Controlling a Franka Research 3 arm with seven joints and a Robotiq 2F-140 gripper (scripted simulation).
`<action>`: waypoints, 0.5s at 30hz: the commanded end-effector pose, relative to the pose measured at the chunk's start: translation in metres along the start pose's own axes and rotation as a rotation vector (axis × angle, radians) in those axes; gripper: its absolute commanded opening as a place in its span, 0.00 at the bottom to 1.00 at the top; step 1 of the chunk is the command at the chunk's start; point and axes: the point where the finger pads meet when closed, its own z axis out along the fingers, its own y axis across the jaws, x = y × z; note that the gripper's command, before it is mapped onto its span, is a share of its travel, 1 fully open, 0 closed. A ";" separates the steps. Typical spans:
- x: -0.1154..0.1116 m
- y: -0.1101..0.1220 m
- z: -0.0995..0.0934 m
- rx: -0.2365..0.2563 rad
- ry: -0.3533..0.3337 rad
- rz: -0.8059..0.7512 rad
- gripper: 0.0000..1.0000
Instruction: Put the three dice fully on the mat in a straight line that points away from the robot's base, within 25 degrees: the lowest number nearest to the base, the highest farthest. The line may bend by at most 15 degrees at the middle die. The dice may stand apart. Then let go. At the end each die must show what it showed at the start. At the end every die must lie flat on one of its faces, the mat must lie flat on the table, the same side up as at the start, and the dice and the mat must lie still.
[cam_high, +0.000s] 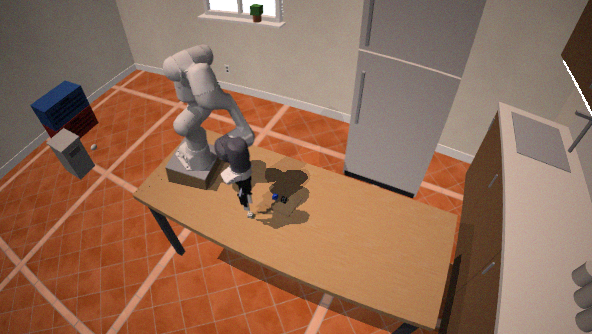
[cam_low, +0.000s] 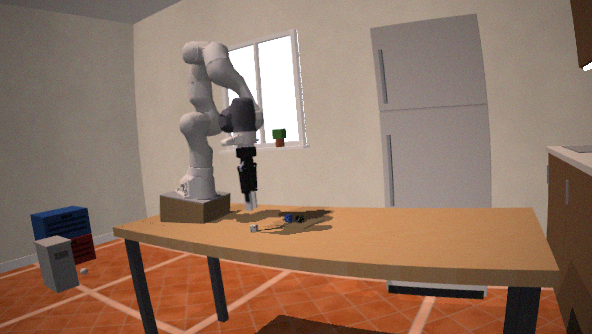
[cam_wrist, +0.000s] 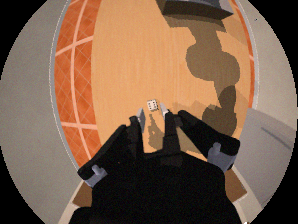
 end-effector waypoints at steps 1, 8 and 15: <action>-0.001 0.000 -0.001 0.000 -0.003 -0.015 0.25; -0.001 0.000 0.000 0.000 -0.003 -0.015 0.25; -0.001 0.000 0.003 -0.001 -0.004 -0.015 0.25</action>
